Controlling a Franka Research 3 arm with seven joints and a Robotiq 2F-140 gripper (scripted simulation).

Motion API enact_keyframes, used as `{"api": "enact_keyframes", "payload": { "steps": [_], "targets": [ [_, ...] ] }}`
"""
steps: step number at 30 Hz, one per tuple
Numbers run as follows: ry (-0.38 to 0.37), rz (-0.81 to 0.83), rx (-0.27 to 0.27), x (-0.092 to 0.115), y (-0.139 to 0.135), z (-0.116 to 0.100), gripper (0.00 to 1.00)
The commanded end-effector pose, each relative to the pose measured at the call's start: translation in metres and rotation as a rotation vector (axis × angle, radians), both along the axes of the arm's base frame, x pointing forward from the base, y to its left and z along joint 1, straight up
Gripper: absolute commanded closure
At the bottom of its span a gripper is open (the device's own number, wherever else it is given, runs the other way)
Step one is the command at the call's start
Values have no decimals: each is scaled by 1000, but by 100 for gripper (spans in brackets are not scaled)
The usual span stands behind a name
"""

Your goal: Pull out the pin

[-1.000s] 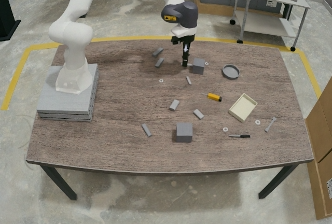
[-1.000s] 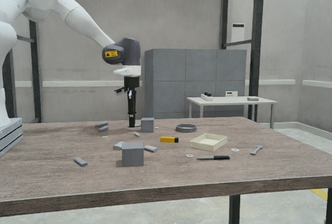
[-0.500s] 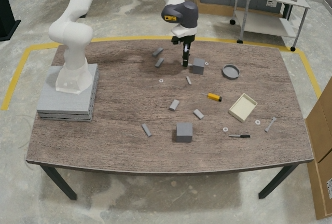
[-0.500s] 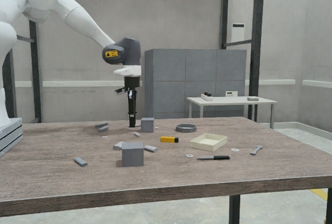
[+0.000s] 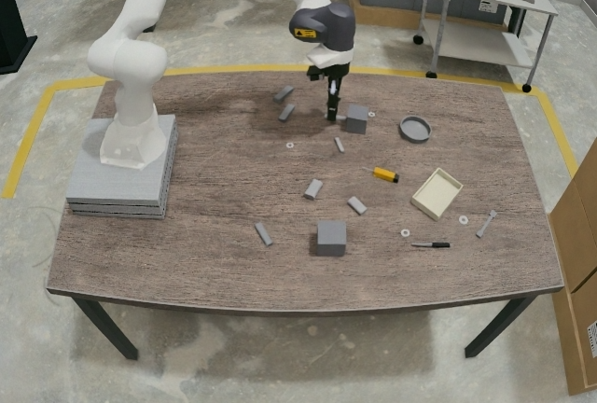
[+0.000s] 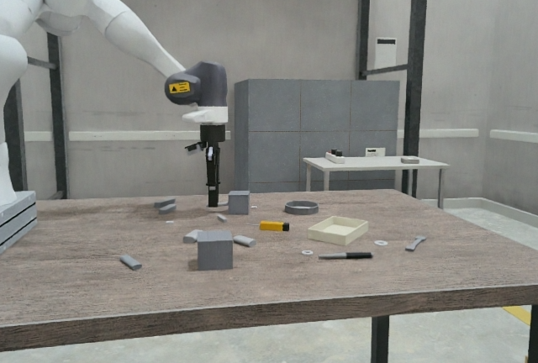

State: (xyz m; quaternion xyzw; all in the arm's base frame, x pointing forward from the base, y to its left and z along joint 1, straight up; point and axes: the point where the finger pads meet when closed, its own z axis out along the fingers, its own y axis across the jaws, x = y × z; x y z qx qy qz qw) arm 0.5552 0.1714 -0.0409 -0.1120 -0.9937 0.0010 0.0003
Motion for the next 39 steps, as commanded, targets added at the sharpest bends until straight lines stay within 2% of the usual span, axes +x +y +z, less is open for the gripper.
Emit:
{"api": "enact_keyframes", "payload": {
  "steps": [1,13,22,39],
  "targets": [
    [-6,-4,1,2,0,1,90],
    [-7,-2,3,0,2,2,90],
    [-7,-1,3,-8,4,1,90],
    [-8,1,3,-7,4,1,90]
  ]
}}
